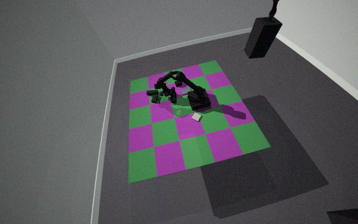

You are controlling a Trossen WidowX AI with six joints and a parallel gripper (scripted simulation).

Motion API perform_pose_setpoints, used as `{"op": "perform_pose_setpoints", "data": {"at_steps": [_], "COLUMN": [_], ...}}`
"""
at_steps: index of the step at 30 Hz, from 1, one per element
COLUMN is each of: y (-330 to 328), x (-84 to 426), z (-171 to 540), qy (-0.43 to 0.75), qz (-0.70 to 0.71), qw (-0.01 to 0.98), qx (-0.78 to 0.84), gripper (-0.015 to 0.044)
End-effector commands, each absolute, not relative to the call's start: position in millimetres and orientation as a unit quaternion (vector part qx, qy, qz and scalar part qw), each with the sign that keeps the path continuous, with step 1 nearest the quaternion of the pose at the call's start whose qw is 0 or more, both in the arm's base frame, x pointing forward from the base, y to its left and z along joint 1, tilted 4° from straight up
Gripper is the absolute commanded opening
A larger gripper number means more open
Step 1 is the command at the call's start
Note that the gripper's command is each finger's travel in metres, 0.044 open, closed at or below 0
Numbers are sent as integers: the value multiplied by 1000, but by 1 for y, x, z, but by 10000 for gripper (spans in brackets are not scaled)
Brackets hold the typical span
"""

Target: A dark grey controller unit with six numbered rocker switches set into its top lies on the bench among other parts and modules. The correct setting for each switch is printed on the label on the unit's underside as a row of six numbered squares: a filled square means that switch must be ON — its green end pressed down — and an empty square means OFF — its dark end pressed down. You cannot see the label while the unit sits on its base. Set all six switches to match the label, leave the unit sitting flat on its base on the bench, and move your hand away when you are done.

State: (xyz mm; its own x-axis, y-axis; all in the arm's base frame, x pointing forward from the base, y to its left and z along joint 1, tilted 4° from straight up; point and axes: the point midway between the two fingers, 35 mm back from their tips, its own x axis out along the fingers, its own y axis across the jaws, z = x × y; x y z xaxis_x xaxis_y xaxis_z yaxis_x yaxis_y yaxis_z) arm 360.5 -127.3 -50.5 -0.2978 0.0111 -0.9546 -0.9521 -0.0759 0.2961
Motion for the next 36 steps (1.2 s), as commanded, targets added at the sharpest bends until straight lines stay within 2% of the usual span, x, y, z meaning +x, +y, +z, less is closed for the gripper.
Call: {"op": "perform_pose_setpoints", "data": {"at_steps": [1,31,36], "y": [-128,-130,-131], "x": [351,314,328], "z": [-50,-51,-45], "qy": [547,547,545], "qz": [597,598,589], "qw": [402,401,407], "qx": [-428,-427,-436], "gripper": [0,0,0]}}
